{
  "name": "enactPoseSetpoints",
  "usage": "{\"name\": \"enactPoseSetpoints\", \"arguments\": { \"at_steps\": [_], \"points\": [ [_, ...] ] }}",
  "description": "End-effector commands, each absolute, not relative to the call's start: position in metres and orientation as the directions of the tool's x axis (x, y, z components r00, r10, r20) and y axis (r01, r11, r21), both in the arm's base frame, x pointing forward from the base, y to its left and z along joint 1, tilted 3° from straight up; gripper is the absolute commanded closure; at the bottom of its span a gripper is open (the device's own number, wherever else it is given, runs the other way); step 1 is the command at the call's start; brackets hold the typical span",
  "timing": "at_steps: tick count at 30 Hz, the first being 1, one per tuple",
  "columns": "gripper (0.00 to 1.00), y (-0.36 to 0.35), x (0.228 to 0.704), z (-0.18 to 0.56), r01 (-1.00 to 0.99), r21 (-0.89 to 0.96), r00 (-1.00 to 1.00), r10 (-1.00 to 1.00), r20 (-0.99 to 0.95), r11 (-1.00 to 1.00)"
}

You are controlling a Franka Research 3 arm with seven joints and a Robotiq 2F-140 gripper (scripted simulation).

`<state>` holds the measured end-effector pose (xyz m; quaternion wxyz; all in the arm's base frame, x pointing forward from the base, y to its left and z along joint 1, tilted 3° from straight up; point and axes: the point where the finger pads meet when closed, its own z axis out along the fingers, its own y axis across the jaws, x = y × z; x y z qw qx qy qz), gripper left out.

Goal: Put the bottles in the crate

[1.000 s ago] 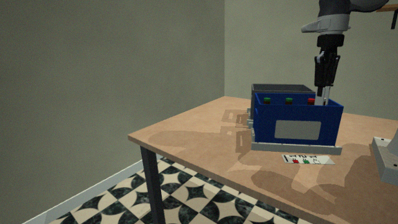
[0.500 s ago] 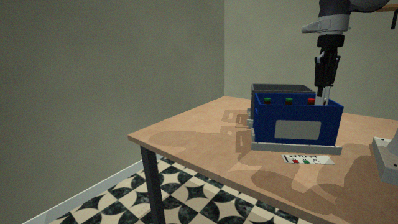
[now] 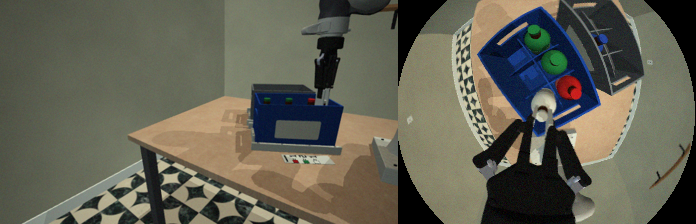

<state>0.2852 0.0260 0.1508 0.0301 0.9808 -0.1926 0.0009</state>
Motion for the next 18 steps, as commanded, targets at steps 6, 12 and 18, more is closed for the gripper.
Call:
{"name": "enactPoseSetpoints", "arguments": {
  "at_steps": [6, 12, 18],
  "points": [
    [1.00, 0.0272, 0.2890, 0.1487, -0.376, 0.054, 0.927, -0.375, 0.023, -0.925],
    [1.00, 0.0270, 0.2890, 0.1457, -0.376, 0.054, 0.927, -0.375, 0.023, -0.925],
    [1.00, 0.0269, 0.2890, 0.1437, -0.376, 0.054, 0.927, -0.375, 0.023, -0.925]
  ]
}}
